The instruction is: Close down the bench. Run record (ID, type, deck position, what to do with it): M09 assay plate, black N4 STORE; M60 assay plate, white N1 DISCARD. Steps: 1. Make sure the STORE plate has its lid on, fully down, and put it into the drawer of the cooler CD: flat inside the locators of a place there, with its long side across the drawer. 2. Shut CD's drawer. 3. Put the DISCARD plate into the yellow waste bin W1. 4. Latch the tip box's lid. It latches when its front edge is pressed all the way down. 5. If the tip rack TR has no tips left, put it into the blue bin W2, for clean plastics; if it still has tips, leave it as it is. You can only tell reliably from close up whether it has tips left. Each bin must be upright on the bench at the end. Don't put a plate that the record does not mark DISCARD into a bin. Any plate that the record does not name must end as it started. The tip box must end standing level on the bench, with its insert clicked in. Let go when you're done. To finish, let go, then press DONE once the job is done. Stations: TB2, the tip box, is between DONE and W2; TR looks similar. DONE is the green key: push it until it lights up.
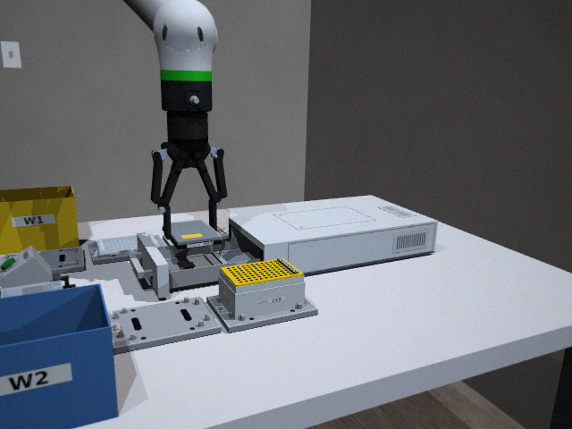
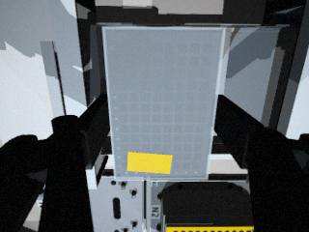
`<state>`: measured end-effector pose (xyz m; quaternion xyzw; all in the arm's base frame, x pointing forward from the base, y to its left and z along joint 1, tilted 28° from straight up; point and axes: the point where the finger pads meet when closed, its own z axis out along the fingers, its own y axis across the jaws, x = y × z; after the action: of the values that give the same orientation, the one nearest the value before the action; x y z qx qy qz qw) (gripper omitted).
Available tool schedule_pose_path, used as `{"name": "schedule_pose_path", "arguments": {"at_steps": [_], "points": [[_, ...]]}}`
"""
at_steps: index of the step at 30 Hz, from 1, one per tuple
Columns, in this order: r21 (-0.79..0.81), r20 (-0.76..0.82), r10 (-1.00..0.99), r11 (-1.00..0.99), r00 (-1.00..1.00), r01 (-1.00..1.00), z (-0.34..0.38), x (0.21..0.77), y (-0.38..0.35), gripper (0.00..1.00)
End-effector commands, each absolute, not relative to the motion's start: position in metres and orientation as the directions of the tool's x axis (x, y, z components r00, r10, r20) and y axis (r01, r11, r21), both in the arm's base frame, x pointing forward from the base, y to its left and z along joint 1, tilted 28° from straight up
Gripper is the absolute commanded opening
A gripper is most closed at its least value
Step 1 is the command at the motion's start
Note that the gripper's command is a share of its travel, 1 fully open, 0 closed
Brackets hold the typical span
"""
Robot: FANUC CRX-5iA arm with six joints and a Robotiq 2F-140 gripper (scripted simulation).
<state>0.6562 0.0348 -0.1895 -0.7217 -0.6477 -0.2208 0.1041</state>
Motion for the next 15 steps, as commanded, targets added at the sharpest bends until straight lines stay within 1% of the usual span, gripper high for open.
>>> {"name": "schedule_pose_path", "arguments": {"at_steps": [1,15], "points": [[0.138,0.453,0.889,-0.140,0.063,0.981,-0.191,0.658,0.035,0.10],[0.138,0.453,0.889,-0.140,0.063,0.981,-0.207,0.661,0.043,0.10]]}}
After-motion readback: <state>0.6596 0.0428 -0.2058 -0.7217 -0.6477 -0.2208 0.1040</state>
